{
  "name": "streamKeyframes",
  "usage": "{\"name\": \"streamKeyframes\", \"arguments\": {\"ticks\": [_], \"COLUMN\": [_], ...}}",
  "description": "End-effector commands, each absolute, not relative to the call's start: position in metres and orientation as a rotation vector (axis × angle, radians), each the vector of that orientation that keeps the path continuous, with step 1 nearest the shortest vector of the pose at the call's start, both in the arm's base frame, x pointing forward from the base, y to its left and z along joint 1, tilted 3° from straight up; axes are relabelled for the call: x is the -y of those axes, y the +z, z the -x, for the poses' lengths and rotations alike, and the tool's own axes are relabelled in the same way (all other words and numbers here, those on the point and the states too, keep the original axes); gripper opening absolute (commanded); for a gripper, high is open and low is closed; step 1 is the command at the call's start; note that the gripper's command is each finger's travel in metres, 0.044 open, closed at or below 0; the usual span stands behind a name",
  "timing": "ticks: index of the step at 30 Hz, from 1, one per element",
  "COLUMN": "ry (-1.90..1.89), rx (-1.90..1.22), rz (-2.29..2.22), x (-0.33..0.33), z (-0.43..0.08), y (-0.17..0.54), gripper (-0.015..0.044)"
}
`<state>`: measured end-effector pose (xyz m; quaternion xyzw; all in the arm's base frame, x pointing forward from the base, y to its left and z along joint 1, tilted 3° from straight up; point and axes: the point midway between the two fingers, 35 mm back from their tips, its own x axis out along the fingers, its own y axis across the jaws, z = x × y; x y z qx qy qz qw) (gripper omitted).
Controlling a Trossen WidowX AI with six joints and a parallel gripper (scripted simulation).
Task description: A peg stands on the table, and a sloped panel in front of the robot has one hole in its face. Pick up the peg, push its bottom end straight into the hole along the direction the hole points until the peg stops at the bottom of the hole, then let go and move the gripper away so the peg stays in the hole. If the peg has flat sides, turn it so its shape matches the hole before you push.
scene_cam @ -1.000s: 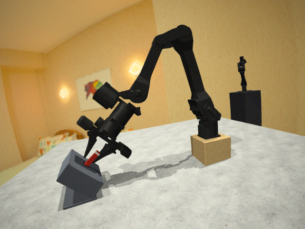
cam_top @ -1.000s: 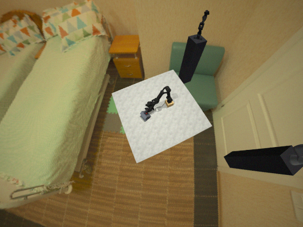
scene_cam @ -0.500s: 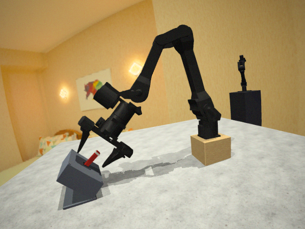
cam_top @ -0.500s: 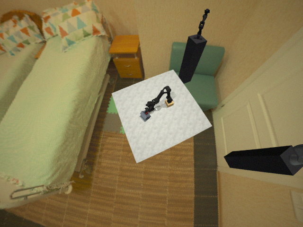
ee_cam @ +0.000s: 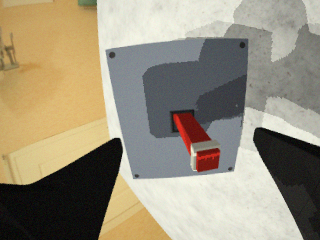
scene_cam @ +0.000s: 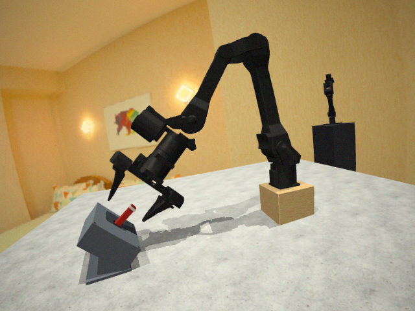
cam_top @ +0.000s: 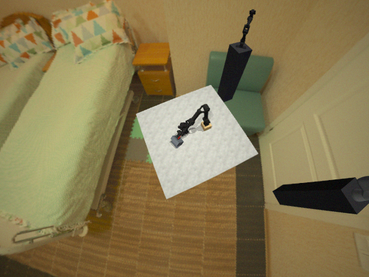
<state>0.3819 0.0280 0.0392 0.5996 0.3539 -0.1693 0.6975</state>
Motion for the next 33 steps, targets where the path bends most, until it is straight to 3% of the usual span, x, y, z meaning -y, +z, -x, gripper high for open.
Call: {"name": "streamKeyframes", "arguments": {"ticks": [1, 33], "ry": [-0.362, -0.367], "rx": [-0.780, -0.779], "rz": [-1.336, -1.337], "x": [-0.027, -0.019], "z": [-0.380, -0.357], "y": [0.048, 0.071], "gripper": [0.0440, 0.0440]}}
